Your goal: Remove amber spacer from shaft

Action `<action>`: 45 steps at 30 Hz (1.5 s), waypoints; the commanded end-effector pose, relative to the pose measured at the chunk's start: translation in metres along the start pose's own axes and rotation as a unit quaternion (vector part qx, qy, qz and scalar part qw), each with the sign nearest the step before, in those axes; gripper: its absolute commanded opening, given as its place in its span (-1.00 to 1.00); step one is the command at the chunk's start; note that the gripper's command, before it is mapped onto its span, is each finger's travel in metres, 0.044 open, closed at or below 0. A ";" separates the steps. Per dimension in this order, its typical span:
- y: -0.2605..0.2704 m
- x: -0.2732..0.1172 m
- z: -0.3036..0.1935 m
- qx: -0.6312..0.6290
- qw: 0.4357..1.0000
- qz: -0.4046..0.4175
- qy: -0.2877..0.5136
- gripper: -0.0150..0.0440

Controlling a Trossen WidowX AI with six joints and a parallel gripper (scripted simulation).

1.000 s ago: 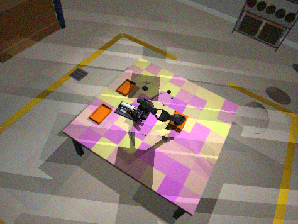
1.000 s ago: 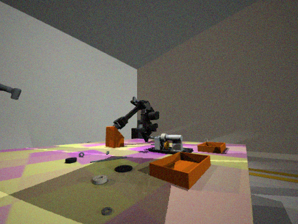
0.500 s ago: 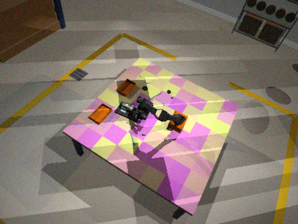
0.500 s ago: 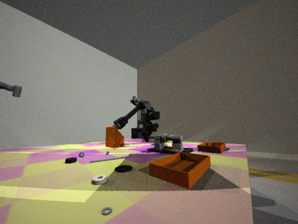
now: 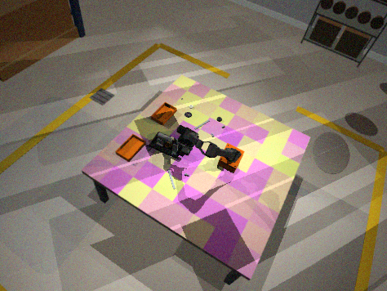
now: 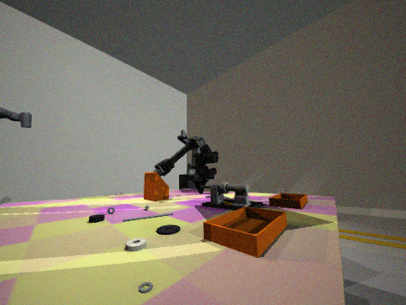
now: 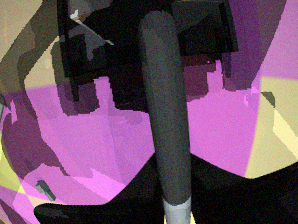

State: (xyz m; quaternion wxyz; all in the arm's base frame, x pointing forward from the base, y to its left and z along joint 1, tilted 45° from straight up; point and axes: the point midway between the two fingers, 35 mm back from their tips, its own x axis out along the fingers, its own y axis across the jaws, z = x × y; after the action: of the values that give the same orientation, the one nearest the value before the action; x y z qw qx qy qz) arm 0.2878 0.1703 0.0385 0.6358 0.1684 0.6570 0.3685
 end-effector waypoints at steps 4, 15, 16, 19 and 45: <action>0.001 -0.001 0.004 -0.001 1.000 0.000 -0.002 -0.49; 0.000 -0.001 0.007 -0.001 1.000 0.000 -0.002 -0.49; 0.000 -0.001 0.007 -0.001 1.000 0.000 -0.002 -0.49; 0.001 -0.001 0.008 -0.001 1.000 0.000 -0.002 -0.49; 0.001 -0.001 0.016 -0.001 1.000 0.000 -0.002 -0.49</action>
State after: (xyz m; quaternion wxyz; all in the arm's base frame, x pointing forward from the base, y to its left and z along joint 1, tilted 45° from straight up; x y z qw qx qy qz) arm 0.3000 0.1738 0.0397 0.6358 0.1683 0.6564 0.3697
